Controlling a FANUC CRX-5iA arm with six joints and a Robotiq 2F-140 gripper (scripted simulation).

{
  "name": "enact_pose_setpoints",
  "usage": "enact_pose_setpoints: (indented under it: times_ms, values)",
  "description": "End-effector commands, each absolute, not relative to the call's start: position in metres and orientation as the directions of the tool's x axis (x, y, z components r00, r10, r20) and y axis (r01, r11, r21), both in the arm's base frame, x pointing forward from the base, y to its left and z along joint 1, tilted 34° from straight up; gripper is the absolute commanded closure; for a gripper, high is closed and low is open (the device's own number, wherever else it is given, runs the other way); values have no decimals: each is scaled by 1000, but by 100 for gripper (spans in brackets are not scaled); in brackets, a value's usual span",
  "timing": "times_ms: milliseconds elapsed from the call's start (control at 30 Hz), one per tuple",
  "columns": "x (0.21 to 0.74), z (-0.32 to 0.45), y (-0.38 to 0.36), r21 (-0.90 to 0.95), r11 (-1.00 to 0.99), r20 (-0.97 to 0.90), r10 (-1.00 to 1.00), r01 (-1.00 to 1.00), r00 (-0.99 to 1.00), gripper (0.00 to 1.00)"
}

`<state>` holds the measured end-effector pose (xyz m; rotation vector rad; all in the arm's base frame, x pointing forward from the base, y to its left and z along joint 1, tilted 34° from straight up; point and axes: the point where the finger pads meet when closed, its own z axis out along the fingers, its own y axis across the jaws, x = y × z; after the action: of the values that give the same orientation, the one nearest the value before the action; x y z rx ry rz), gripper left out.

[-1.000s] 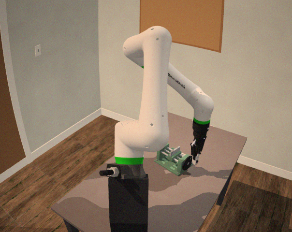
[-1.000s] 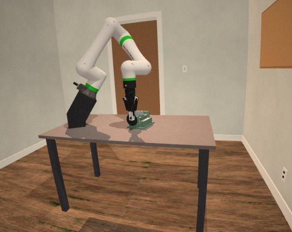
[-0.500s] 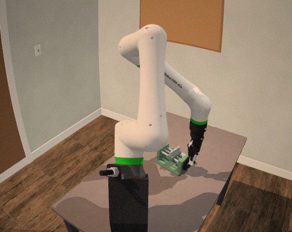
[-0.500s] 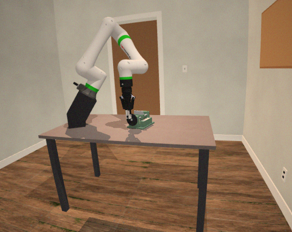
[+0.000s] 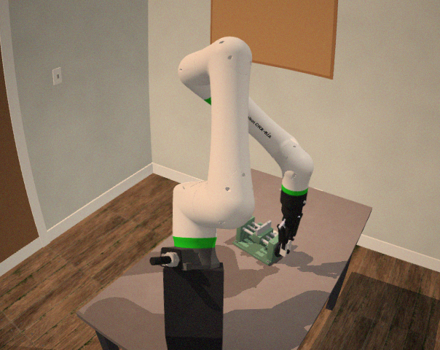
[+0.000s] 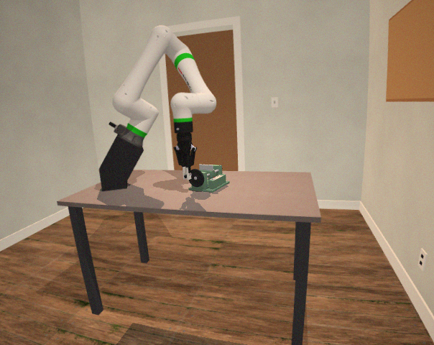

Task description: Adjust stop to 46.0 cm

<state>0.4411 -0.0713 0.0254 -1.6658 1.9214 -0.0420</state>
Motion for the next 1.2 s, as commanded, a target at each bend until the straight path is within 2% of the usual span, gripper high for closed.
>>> enact_pose_setpoints:
  times_ms: [0, 1167]
  values:
    - [441, 19, -69, -392, 216, -406, -913, -894, -43, 96]
    - [469, -8, -58, -392, 216, -406, -913, -894, -43, 96]
